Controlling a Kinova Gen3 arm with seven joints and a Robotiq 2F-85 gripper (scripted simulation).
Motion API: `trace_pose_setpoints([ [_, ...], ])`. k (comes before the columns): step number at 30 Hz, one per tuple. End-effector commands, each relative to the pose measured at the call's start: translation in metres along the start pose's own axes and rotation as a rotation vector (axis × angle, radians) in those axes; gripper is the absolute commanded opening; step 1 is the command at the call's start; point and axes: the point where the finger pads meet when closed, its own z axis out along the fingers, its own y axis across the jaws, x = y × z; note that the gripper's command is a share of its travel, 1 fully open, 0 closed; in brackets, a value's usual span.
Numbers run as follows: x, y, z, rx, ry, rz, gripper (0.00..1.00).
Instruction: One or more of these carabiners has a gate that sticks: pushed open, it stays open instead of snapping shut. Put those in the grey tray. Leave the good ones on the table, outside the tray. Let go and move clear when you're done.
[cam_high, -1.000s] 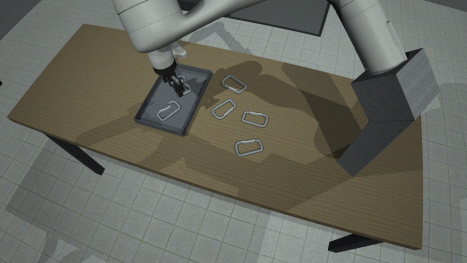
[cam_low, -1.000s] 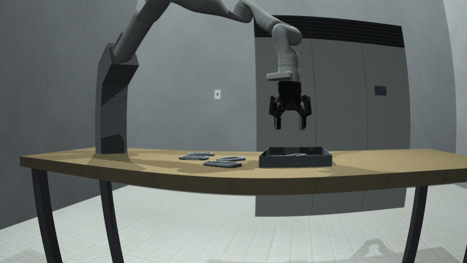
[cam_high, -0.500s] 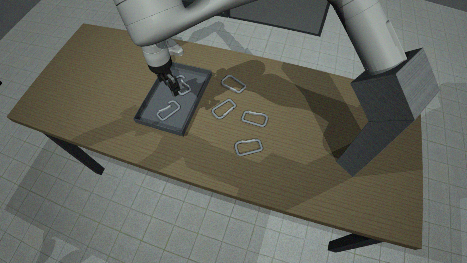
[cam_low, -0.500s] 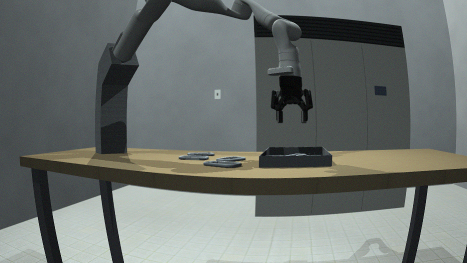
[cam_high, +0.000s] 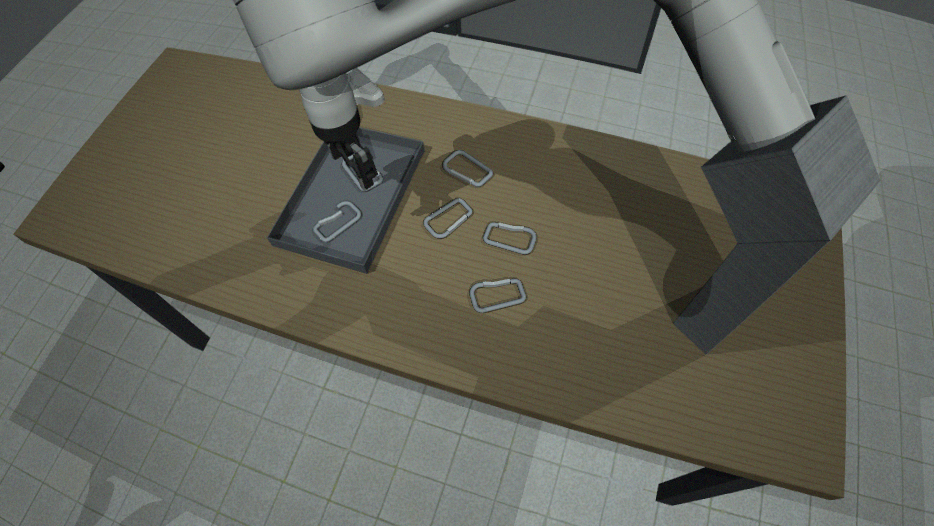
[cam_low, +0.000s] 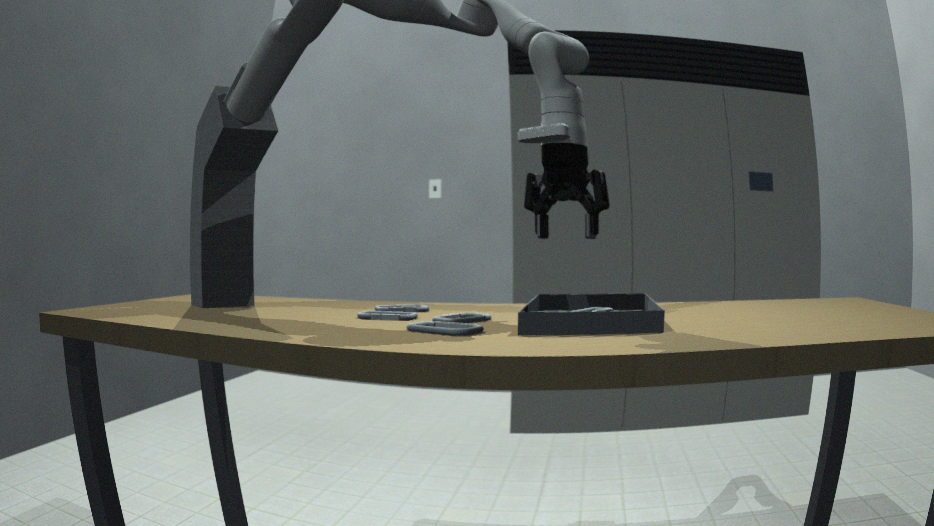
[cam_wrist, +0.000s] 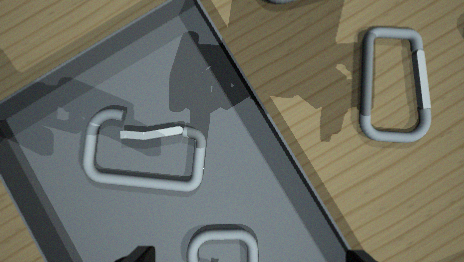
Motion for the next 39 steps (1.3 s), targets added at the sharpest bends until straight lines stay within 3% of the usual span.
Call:
trace_pose_setpoints([
  [1,0.031,0.050,-0.038,0.005,-0.013,0.001,1.00],
  [9,0.031,0.050,-0.038,0.005,-0.013,0.001,1.00],
  [10,0.071,0.093,-0.066,0.002,-0.004,0.005,1.00],
  [17,0.083,0.109,-0.078,0.002,-0.004,0.005,1.00],
  [26,0.083,0.109,-0.078,0.002,-0.004,0.005,1.00],
  [27,0.121,0.156,-0.110,0.000,0.007,0.013,1.00],
  [34,0.133,0.175,-0.124,0.000,0.007,0.013,1.00],
  [39,0.133,0.175,-0.124,0.000,0.007,0.013,1.00],
])
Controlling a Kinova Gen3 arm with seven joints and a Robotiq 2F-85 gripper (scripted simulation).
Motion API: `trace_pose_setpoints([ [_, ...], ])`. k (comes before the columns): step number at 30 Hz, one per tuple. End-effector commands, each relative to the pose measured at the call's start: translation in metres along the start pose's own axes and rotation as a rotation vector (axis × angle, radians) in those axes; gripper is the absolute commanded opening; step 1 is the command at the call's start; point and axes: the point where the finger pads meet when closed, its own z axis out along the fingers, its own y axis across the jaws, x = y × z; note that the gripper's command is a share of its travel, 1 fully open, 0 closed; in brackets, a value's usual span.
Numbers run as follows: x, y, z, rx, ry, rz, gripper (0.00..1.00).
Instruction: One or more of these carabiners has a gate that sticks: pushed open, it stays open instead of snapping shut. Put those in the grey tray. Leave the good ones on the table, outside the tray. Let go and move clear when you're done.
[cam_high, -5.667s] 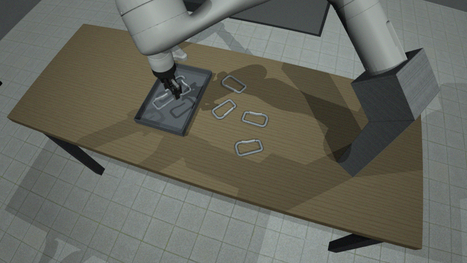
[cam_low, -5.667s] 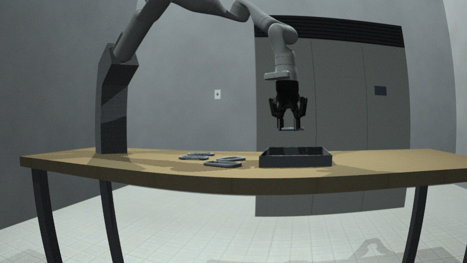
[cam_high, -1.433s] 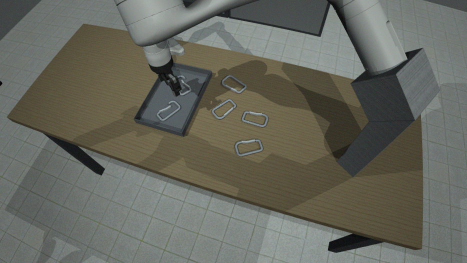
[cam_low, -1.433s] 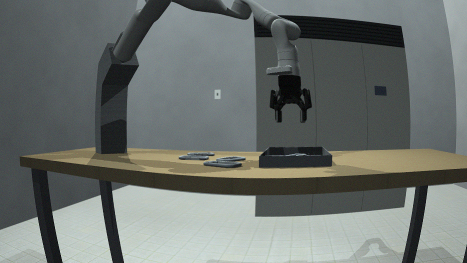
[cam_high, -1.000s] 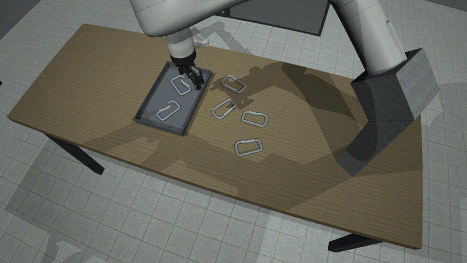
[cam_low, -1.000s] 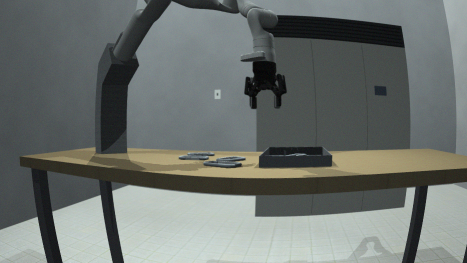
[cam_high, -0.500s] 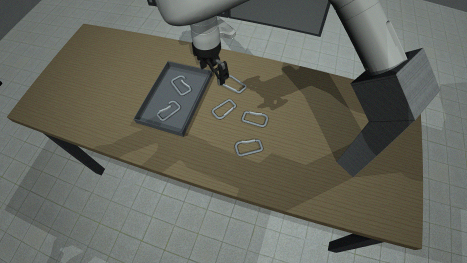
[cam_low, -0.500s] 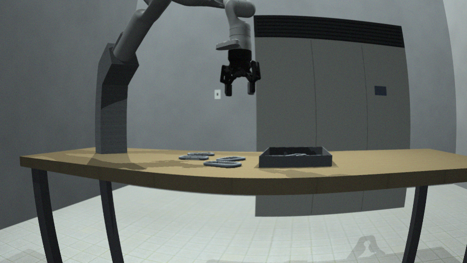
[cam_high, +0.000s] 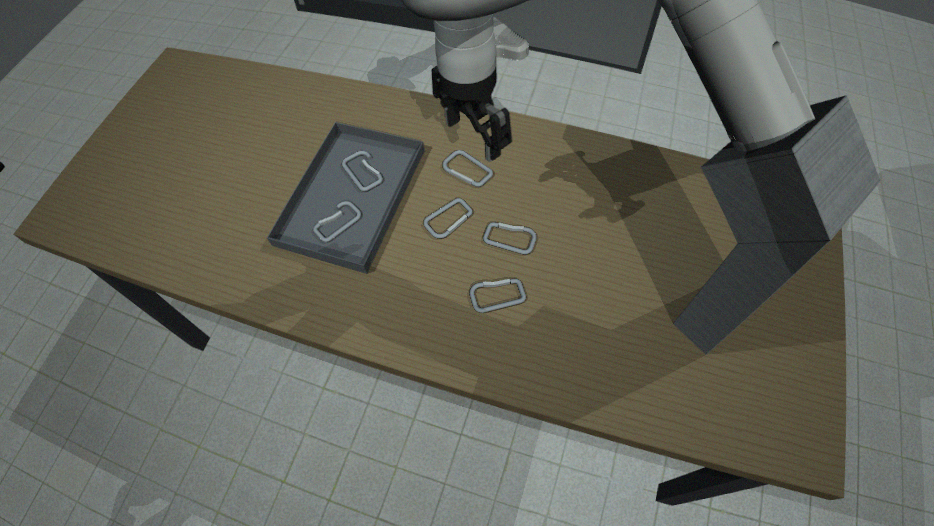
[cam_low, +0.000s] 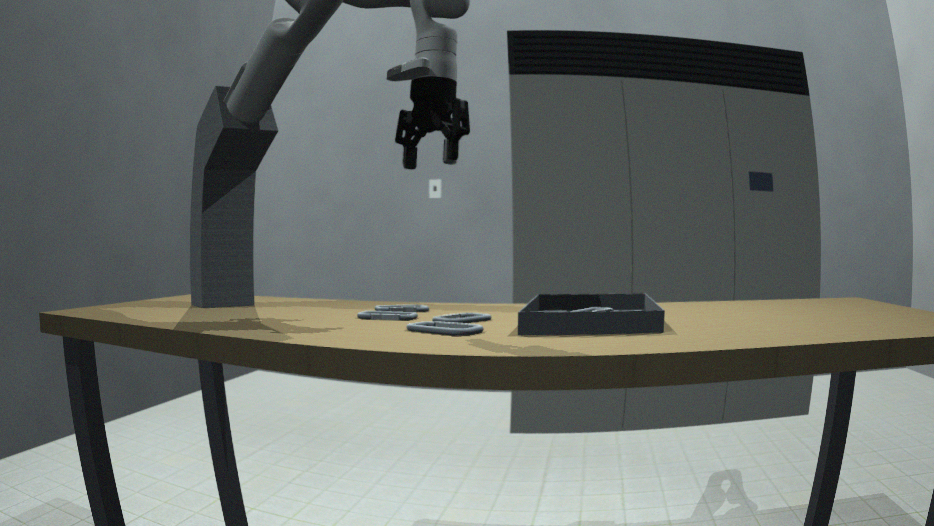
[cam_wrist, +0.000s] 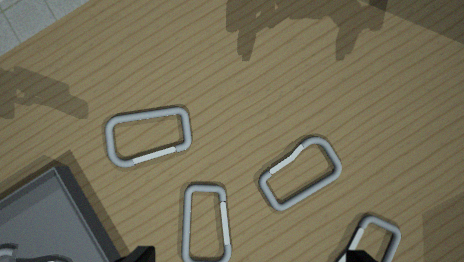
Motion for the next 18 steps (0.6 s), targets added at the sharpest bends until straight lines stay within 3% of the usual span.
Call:
trace_pose_setpoints([
  [1,-0.001,0.011,-0.014,0.007,-0.016,-0.015,1.00],
  [4,-0.001,0.011,-0.014,0.007,-0.016,-0.015,1.00],
  [5,0.034,0.058,-0.048,0.001,0.000,0.001,1.00],
  [18,0.039,0.067,-0.055,0.001,0.000,0.001,1.00],
])
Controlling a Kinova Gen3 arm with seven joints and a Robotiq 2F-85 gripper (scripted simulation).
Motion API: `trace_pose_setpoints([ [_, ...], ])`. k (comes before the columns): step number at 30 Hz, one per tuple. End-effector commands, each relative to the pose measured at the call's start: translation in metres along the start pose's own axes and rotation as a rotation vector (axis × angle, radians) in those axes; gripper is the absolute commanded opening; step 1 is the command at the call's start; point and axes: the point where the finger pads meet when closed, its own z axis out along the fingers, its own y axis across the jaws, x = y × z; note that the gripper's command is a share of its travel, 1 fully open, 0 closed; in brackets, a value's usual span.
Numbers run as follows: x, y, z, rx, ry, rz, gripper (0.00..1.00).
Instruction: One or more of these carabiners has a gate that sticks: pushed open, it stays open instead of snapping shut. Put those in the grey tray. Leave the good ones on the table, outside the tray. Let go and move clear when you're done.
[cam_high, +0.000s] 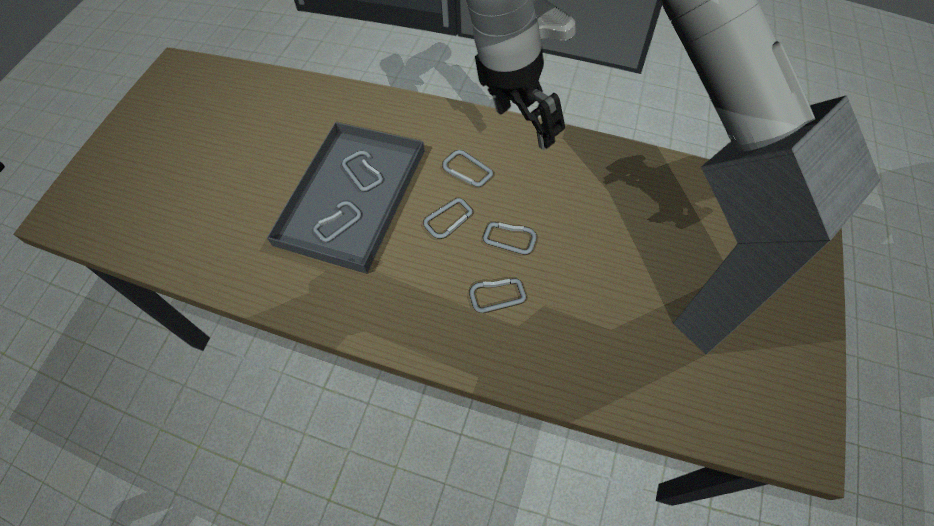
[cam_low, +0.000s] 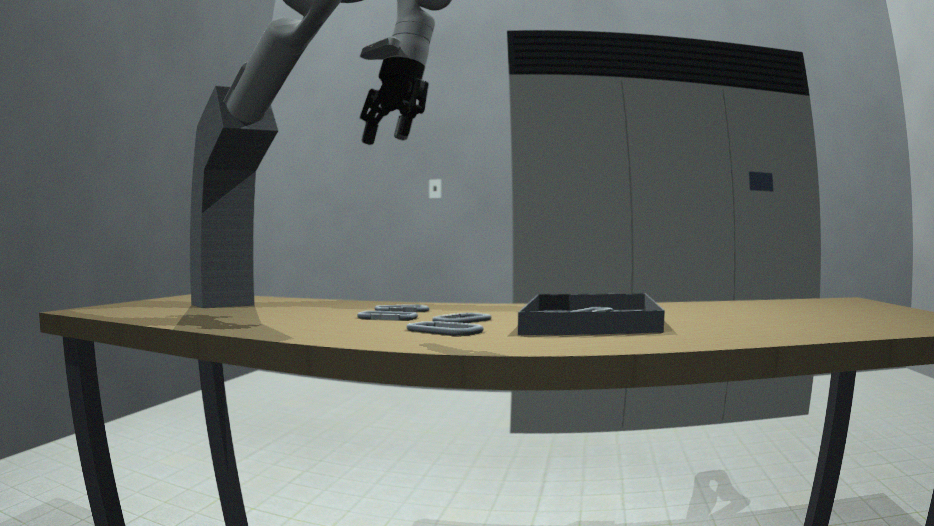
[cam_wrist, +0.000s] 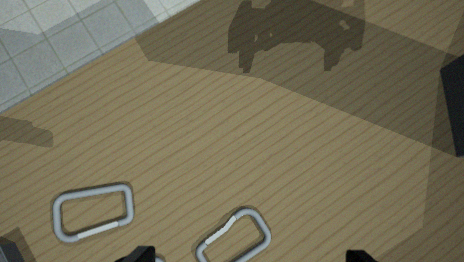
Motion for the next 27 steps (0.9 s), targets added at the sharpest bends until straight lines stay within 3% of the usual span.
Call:
trace_pose_setpoints([
  [1,-0.0052,0.0064,-0.0125,0.060,-0.154,-0.028,1.00],
  [3,-0.0052,0.0064,-0.0125,0.060,-0.154,-0.028,1.00],
  [4,-0.0051,0.0064,-0.0116,0.072,-0.190,-0.057,1.00],
  [27,-0.0050,0.0066,-0.0121,0.073,-0.190,-0.058,1.00],
])
